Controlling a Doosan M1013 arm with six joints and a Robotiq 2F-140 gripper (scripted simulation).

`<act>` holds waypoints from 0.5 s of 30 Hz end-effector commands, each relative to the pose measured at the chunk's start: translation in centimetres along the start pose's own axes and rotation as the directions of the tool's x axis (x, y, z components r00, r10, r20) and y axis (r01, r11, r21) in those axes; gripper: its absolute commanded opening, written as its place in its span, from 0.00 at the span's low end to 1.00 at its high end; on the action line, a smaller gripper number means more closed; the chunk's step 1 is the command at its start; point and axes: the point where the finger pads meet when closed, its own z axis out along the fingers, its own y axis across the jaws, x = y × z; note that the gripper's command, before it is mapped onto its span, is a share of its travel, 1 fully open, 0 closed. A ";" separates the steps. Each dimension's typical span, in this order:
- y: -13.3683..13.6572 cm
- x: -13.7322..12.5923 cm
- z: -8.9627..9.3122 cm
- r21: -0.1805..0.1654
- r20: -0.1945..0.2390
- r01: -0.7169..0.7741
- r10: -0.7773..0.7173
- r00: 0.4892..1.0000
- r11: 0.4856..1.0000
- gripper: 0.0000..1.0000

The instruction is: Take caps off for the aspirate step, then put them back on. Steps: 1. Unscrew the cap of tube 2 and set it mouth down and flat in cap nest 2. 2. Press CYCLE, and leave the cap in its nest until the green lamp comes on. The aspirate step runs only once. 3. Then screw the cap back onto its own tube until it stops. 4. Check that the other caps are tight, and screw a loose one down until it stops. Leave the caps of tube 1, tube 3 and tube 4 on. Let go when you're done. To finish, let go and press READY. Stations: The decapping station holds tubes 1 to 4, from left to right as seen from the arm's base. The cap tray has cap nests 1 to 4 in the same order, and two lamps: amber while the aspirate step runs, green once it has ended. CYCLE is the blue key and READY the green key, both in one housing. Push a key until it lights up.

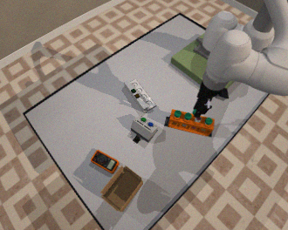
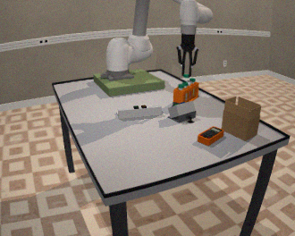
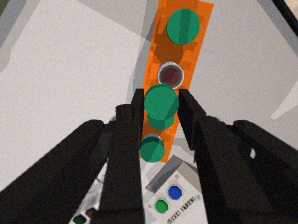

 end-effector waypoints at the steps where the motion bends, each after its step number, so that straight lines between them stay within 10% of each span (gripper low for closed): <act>1: -0.9 -1.6 0.0 -0.011 -0.016 0.175 -0.175 0.984 0.985 0.30; 9: -3.5 -5.8 0.1 -0.017 -0.009 0.591 -0.592 0.806 0.806 0.30; 15: -5.8 -9.5 0.2 -0.017 -0.009 0.595 -0.595 0.804 0.804 0.30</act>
